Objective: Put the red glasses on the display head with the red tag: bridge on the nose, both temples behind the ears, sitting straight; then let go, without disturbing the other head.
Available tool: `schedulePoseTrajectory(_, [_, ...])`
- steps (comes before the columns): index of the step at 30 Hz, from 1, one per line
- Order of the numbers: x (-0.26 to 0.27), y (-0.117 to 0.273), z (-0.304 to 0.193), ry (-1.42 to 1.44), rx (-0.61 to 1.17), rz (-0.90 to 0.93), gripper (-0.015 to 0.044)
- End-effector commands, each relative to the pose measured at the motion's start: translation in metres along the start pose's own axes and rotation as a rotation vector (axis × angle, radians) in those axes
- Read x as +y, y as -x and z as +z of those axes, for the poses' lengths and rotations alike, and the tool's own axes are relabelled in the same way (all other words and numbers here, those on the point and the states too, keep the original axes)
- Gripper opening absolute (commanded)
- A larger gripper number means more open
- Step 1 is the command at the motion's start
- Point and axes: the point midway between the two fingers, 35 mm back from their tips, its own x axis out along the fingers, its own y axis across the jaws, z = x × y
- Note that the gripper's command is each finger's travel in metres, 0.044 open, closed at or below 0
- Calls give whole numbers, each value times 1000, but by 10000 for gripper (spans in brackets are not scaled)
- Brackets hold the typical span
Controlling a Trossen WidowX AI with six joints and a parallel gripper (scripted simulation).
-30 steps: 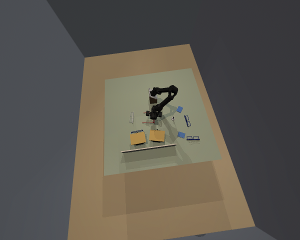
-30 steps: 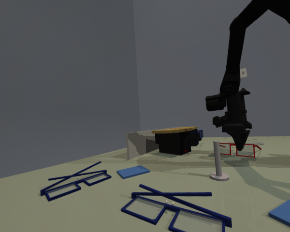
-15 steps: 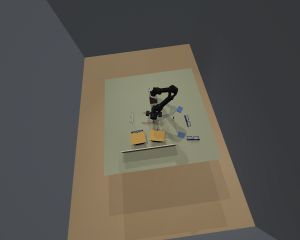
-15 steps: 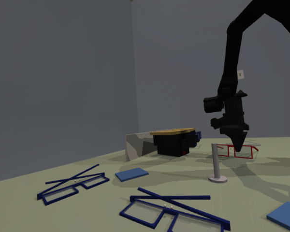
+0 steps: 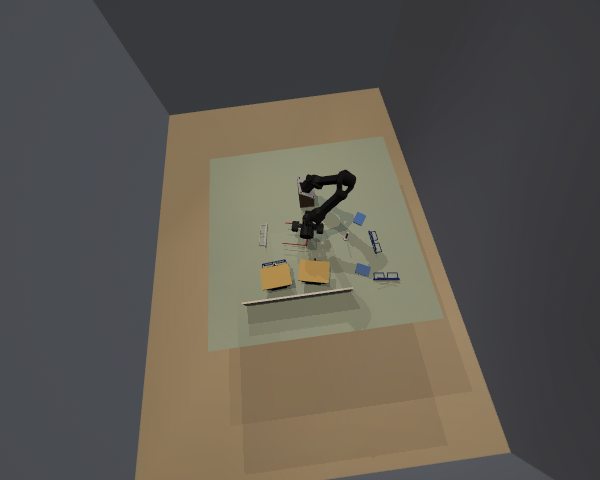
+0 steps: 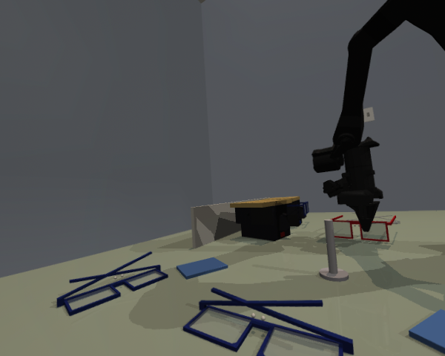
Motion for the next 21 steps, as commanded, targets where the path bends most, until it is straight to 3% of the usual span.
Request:
schedulePoseTrajectory(1, [-1,16,4,5,-9,-7,0])
schedulePoseTrajectory(13, [-5,92,3,-1,-2,-5,0])
schedulePoseTrajectory(21, [-10,98,3,39,-13,5,0])
